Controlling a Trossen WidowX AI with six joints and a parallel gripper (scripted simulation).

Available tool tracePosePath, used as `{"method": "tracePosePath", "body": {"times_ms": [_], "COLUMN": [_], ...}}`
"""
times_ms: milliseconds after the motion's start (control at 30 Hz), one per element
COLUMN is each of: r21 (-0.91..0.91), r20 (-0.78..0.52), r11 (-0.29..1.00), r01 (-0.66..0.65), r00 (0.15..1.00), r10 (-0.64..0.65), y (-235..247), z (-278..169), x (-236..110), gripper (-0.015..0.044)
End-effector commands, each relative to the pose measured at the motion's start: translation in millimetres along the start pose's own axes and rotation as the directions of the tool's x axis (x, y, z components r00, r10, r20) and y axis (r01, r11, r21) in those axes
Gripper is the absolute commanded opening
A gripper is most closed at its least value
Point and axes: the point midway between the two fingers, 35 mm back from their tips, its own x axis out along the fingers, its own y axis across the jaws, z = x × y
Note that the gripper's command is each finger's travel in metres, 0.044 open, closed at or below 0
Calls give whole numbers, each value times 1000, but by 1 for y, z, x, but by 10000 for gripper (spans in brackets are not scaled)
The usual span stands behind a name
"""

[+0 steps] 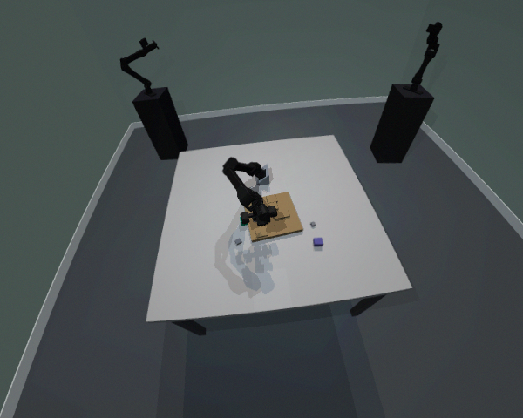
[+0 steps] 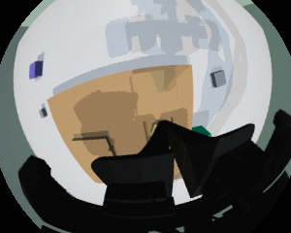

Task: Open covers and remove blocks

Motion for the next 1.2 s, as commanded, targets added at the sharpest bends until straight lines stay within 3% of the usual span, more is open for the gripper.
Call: {"method": "tracePosePath", "body": {"times_ms": [0,300,633,1067,1167], "r21": [-128,-501,-821,-999,-1000], "r20": [-2,-3,-7,-15,-16], "r11": [992,866,571,48,20], "r01": [-6,-15,-16,-16,-16], "r00": [1000,1000,1000,1000,1000], "r10": [6,15,18,8,7], "y": [9,35,57,74,74], "z": [-14,-57,-111,-185,-188], "x": [-5,-18,-23,-15,-14], "gripper": [0,0,0,0,0]}}
